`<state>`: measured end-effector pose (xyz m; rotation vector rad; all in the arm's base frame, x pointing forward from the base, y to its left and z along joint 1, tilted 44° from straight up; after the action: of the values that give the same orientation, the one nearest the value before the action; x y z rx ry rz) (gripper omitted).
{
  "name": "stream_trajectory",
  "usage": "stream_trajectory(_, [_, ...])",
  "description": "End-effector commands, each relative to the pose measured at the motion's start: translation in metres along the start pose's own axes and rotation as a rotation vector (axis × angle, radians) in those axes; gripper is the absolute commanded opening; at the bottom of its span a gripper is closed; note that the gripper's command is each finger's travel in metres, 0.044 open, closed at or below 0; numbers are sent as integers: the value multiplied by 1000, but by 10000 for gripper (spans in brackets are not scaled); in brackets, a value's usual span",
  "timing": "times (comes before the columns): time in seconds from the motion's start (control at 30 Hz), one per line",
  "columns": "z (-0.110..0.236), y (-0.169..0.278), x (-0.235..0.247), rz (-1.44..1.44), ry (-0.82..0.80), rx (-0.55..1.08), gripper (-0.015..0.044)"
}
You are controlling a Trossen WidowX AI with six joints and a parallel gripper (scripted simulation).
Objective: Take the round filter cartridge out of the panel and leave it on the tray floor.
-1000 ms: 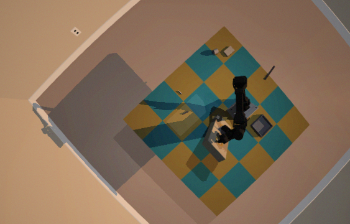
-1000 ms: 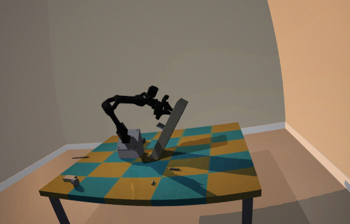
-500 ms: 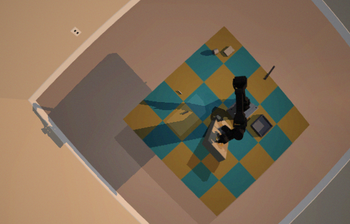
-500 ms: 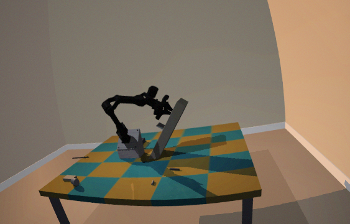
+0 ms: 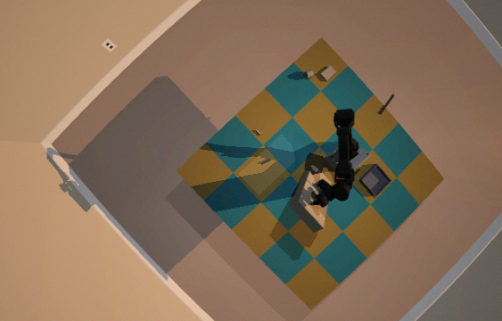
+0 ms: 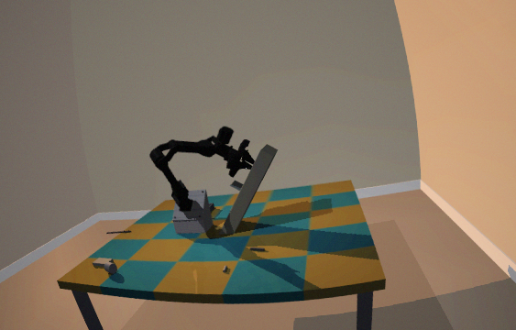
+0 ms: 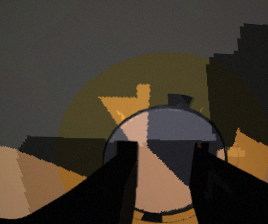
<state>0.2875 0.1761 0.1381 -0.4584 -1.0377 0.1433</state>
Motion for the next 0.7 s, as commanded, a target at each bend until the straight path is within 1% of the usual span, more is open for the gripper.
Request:
stream_trajectory(0.0, [-8,-2,1,117,7,3,0])
stream_trajectory(0.67, [-10,-2,1,814,7,6,0])
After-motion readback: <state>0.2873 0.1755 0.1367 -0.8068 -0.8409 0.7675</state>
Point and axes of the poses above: the point midway between the two fingers, 35 mm back from their tips, its own z axis back along the fingers, its own x axis across the jaws, y = z × x, the point moved 6 cm from there along z, back along the fingers
